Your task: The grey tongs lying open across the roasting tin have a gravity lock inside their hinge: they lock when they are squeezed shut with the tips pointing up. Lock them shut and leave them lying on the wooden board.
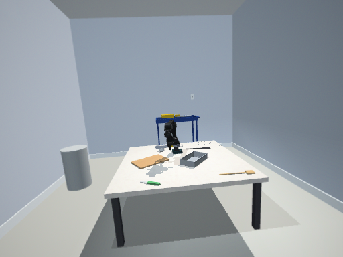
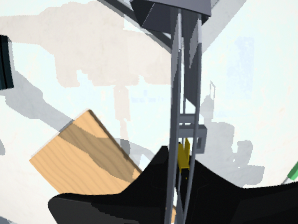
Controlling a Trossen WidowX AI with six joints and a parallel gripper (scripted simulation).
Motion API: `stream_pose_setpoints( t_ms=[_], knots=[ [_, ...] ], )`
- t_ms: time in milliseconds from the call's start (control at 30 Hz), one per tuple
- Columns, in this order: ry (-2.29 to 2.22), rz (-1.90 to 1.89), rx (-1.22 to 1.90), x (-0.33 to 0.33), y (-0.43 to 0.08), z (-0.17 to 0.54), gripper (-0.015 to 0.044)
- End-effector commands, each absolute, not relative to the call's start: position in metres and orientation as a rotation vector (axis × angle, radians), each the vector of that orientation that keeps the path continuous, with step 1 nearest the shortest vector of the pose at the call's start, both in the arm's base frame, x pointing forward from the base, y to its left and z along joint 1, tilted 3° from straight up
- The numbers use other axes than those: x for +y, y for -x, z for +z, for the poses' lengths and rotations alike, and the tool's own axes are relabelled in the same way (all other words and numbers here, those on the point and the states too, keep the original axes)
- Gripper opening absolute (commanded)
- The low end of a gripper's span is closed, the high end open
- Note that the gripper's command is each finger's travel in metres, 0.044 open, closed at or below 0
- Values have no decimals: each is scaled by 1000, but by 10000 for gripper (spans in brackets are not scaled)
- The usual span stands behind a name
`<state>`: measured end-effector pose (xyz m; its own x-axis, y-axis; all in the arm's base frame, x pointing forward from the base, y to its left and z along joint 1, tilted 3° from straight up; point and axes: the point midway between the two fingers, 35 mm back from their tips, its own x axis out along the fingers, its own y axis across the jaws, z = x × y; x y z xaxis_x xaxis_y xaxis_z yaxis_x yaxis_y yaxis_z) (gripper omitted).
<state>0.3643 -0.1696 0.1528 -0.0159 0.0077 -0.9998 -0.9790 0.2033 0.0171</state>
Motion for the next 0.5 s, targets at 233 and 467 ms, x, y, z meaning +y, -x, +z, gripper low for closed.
stream_pose_setpoints(
  t_ms=[233,467],
  knots=[
    [1102,1111,1286,-230,-331,156,-150],
    [1143,1148,1268,-269,-301,157,-150]
  ],
)
